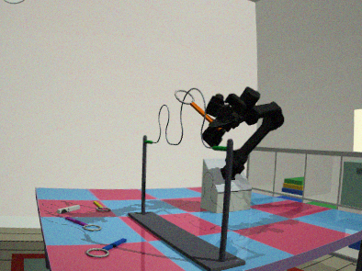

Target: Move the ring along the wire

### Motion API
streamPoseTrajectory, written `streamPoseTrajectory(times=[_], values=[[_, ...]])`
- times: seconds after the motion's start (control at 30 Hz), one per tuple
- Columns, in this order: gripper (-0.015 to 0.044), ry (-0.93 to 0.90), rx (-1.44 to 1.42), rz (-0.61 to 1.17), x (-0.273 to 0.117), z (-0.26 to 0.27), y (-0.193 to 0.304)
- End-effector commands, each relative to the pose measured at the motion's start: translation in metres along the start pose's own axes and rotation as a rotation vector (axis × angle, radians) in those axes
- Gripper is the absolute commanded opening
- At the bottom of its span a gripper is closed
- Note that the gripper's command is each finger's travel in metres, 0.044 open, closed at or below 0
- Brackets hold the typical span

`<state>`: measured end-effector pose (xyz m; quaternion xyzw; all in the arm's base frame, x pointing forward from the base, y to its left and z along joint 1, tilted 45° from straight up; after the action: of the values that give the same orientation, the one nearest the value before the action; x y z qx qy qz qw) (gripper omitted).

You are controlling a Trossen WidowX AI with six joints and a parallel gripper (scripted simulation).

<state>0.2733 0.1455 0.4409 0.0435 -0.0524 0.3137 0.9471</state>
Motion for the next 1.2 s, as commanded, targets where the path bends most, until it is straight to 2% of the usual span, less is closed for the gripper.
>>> streamPoseTrajectory(times=[0.0,1.17], values=[[-0.015,-0.032,0.048,-0.008,-0.0011,0.0013,0.0007],[-0.015,-0.27,0.47,-0.041,0.0009,0.0063,0.0039]])
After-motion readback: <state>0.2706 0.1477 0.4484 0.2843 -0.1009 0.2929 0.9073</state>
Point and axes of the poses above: the point midway between the two fingers, 35 mm back from their tips, its own x axis out along the fingers, its own z axis across the jaws, y = z × x, the point moved 7 cm from there along -x, back along the fingers, and after that the axes turned 5 degrees about x, right-handed, at the moved point
